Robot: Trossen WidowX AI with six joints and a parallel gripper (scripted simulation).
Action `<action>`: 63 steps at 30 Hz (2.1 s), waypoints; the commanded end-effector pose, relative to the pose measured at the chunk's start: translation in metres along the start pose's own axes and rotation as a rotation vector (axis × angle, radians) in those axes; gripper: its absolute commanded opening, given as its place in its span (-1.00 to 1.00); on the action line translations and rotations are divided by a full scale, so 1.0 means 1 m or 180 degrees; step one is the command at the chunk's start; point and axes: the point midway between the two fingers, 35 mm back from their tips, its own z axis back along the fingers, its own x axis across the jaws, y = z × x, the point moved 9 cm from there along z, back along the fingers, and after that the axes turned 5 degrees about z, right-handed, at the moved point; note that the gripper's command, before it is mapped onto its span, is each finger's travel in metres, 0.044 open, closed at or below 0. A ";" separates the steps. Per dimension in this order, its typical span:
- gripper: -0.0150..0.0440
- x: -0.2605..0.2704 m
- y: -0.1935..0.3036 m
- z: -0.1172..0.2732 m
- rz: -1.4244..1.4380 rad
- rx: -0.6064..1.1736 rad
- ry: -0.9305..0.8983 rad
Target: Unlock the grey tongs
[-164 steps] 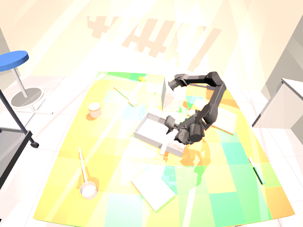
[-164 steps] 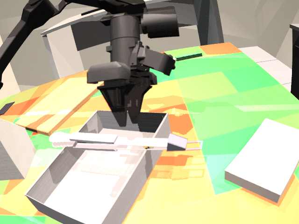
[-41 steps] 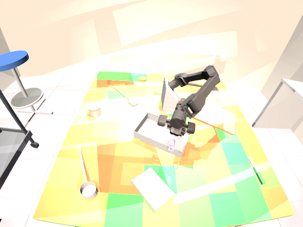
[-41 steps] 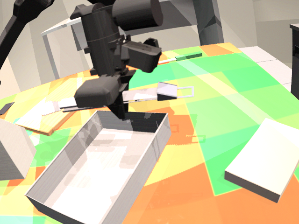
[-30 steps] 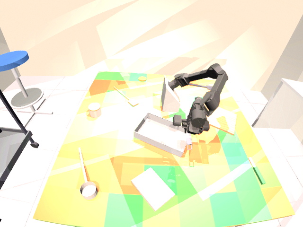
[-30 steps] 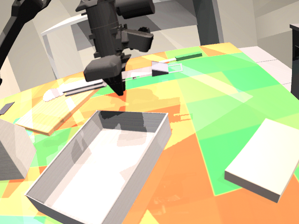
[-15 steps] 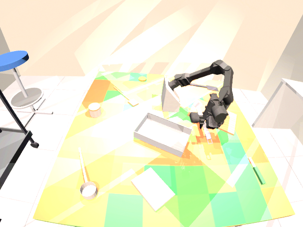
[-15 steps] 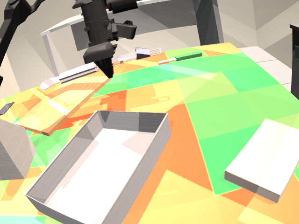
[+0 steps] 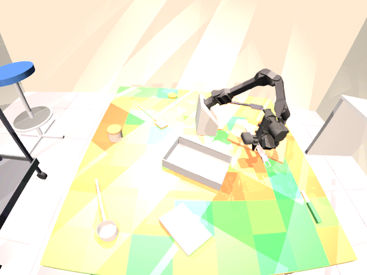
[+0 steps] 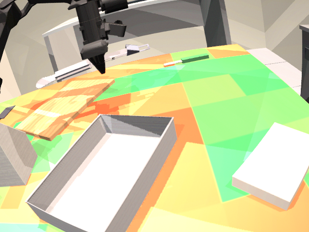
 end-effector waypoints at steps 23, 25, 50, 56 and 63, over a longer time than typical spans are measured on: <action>-1.00 0.131 0.085 -0.013 0.0825 0.0079 0.0159; -1.00 0.139 0.094 -0.013 0.0881 0.0073 0.0150; -1.00 0.187 0.174 0.006 0.1308 -0.0021 -0.0066; -1.00 0.188 0.184 0.006 0.1442 -0.0211 0.0045; -1.00 0.189 0.201 0.007 0.1643 -0.0598 0.0180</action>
